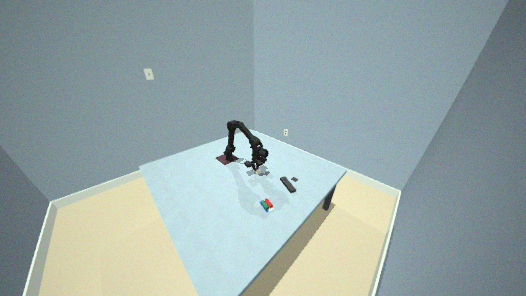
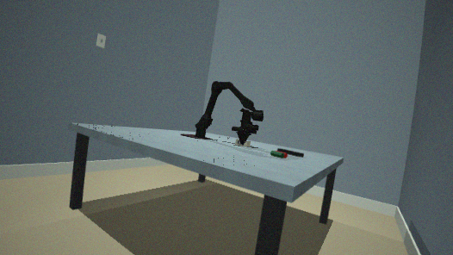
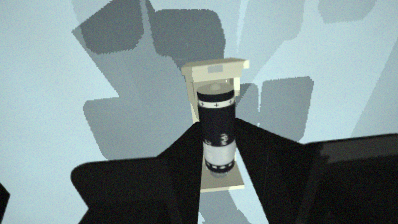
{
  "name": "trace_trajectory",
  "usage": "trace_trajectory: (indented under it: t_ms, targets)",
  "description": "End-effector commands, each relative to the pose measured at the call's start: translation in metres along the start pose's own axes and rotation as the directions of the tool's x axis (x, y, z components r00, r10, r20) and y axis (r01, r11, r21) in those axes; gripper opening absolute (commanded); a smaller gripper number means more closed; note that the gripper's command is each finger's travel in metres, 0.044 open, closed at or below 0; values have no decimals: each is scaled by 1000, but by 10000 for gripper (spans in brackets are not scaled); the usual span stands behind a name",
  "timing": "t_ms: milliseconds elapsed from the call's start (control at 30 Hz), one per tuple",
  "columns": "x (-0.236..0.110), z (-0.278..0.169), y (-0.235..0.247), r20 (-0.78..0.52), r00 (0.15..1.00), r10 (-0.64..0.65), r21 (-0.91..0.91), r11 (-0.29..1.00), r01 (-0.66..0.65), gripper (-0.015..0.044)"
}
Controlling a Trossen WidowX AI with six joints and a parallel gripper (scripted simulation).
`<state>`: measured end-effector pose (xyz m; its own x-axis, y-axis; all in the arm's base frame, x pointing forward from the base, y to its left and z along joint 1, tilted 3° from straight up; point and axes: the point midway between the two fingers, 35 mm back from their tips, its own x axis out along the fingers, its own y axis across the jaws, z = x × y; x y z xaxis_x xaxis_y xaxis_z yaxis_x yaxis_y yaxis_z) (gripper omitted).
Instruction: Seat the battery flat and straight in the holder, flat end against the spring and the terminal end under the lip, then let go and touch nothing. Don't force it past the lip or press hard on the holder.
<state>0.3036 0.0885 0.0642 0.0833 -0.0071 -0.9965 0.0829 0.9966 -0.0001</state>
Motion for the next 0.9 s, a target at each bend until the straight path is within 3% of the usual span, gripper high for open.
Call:
trace_trajectory:
  t_ms: [0,867]
  targets:
    - [2,-2,1,-35,999,2,-3,1000,-3,83]
    - [1,12,1,-60,998,-4,-2,1000,4,83]
